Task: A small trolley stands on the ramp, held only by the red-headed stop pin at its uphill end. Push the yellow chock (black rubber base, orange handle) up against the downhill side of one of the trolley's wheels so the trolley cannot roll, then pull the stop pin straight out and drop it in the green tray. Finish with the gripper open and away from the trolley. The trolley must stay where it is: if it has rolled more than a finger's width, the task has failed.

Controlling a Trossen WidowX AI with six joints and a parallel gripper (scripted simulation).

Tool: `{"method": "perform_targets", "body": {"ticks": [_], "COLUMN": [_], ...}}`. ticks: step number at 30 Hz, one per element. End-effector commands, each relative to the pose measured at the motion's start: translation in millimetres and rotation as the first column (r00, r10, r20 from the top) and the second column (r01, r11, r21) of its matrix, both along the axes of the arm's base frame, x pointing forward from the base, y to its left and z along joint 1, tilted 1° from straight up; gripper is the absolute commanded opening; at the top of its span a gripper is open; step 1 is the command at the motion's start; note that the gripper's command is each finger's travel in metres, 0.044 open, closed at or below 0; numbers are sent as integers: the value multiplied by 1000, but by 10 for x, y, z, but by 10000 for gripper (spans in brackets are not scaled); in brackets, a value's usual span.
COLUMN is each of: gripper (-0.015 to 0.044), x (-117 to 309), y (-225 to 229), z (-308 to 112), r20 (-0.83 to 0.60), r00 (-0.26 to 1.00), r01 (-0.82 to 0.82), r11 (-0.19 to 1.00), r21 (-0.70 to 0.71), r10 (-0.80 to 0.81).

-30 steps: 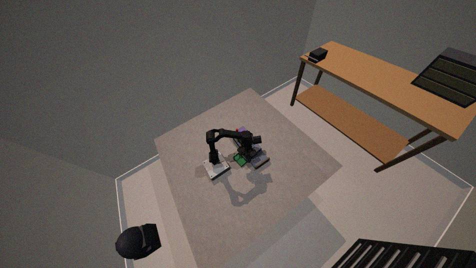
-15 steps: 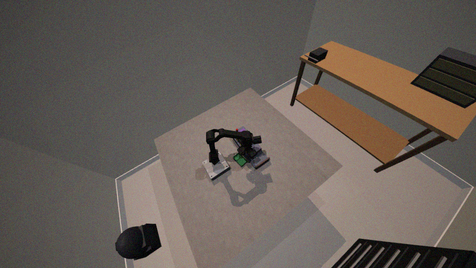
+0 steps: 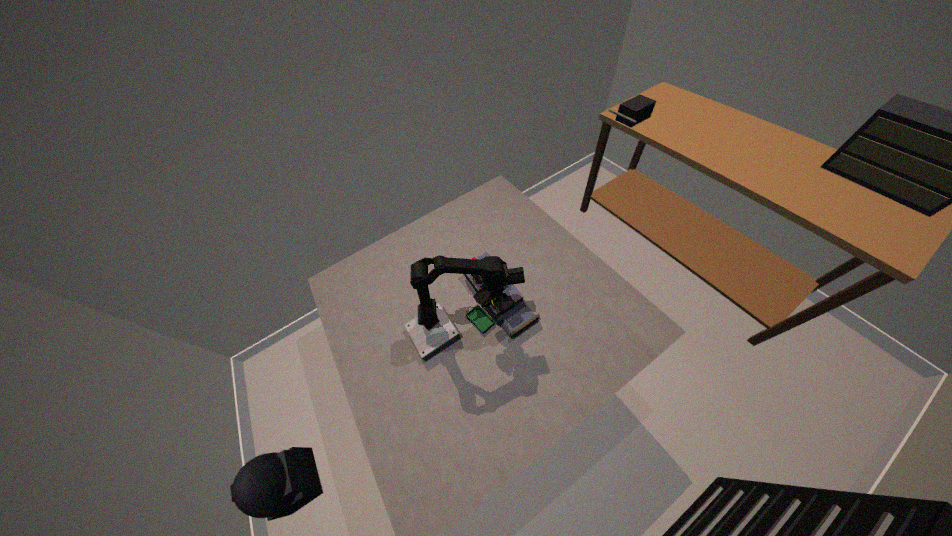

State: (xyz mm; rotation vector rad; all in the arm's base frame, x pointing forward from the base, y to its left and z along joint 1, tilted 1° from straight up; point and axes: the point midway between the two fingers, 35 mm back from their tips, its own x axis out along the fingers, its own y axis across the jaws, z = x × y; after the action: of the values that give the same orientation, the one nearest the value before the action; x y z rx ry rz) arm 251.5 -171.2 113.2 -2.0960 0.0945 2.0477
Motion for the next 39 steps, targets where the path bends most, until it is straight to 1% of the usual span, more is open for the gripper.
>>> {"method": "perform_targets", "body": {"ticks": [1, 4, 5, 8, 10, 12, 15, 18, 20, 25, 30, 34, 37, 39], "gripper": [190, 190, 216, 295, 242, 190, 190, 190, 190, 190, 190, 190, 190, 190], "x": [0, -1, -1, -1, 11, 48, 127, 173, 239, 440, 577, 638, 654, 655], "y": [-10, -16, -14, -14, -5, 21, 83, 134, 243, 661, 1105, 1473, 1737, 1799], "z": [141, 211, 129, 129, 139, 170, 241, 273, 296, 381, 470, 544, 597, 610], "r20": [3, 3, 1, 1, 7, 24, 59, 75, 90, 147, 202, 240, 262, 266], "r00": [1000, 1000, 1000, 1000, 1000, 997, 975, 956, 924, 743, 476, 222, 32, -14], "r01": [-3, -3, 0, 0, -20, -80, -211, -281, -369, -653, -862, -958, -984, -985], "r11": [1000, 1000, 1000, 1000, 1000, 997, 977, 959, 929, 755, 500, 257, 76, 34], "r21": [3, 3, 0, 0, -3, -10, -32, -41, -40, -51, -84, -125, -162, -171], "r10": [3, 3, 0, 0, 20, 80, 212, 284, 371, 653, 856, 945, 965, 964]}}
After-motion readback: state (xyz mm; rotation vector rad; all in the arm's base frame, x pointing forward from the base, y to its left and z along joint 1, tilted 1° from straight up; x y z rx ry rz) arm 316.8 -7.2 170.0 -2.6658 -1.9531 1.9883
